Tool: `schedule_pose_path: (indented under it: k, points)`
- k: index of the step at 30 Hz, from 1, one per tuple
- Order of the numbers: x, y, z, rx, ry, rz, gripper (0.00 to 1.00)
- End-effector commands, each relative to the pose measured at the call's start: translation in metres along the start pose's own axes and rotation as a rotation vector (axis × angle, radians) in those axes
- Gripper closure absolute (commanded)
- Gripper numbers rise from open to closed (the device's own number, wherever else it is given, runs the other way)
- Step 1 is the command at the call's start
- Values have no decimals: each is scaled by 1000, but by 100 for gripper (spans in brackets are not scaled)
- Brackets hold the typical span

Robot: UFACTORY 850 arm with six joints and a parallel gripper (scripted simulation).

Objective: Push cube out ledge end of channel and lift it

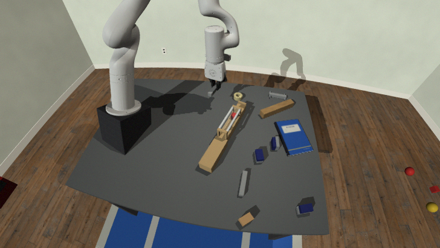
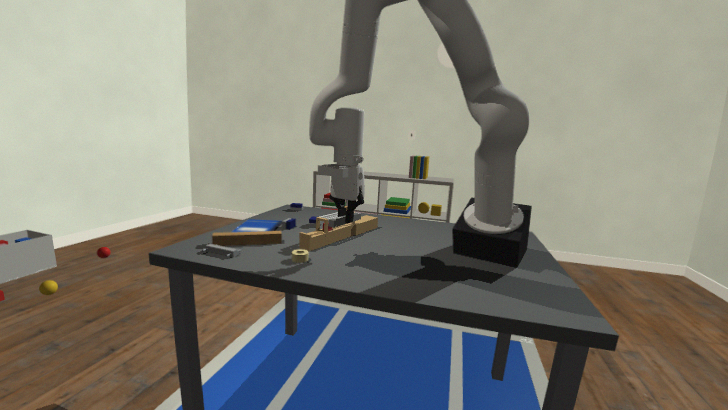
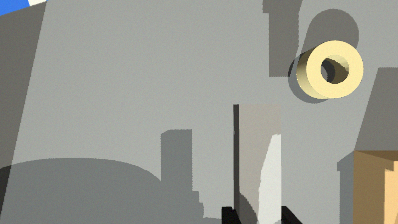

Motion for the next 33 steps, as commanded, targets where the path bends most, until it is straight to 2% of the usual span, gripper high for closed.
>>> schedule_pose_path:
  k: [1,3,4,5,9,11,12,15,18,21,23,26,33]
  points:
    - [0,5,-3,0,0,-2,100]
    - [-1,31,-26,0,-5,-4,100]
    - [-1,52,-46,0,-9,-5,100]
    - [-1,59,-57,-1,-12,-6,100]
    - [0,86,-114,-7,-10,-3,100]
    - [0,86,-114,-7,-10,-3,100]
    - [1,105,-155,-8,-6,-2,100]
    - [1,113,-182,-10,1,-1,100]
    - [1,132,-226,-10,1,-1,100]
    - [-12,152,-267,-10,1,-1,100]
    - [-30,165,-290,-10,1,-1,100]
    - [-43,168,-295,-10,1,-1,100]
    - [-45,168,-295,-10,1,-1,100]
Point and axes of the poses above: the point where the finger pads meet when closed, its own x axis back along the fingers, its own y axis across the jaws, z = x × y, the point moved 10 cm from there along x, back along the fingers, and after that the axes turned 5 degrees about -x, right-handed, at the moved point
